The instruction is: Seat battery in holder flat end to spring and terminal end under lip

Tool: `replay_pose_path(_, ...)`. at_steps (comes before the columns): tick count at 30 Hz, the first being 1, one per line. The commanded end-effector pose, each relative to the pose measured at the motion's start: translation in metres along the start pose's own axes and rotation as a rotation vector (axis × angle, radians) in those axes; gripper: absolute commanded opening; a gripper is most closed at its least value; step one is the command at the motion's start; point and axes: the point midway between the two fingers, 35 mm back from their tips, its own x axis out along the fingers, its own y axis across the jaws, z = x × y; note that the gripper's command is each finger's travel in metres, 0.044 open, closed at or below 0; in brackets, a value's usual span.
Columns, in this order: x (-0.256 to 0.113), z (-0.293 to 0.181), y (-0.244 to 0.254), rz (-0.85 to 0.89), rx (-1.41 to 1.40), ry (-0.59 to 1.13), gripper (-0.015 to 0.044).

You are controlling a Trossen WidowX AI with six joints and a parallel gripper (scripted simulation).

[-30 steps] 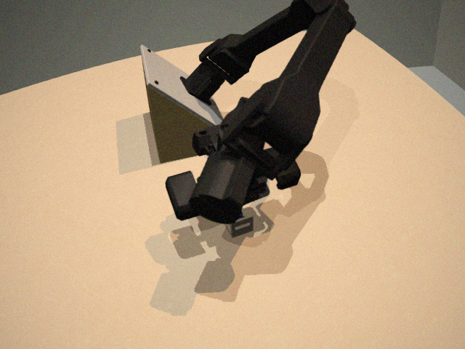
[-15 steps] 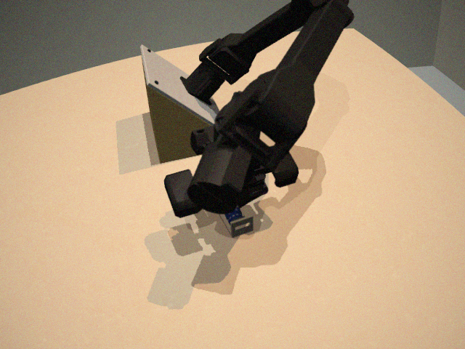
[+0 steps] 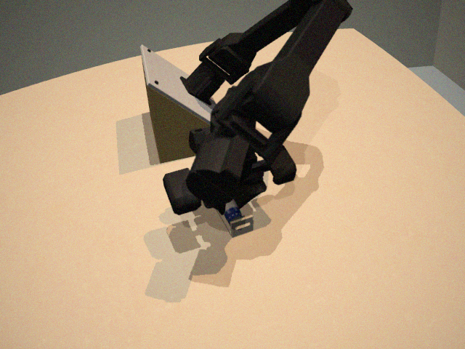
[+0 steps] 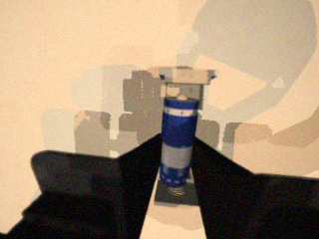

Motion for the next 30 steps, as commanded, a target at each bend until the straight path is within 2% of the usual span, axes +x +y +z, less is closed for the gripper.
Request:
replay_pose_path(1,-0.0005,-0.0044,0.0003,0.001,-0.009,0.044,0.0083)
replay_pose_path(30,0.0021,-0.0012,-0.0033,0.015,-0.017,0.179,0.0083)
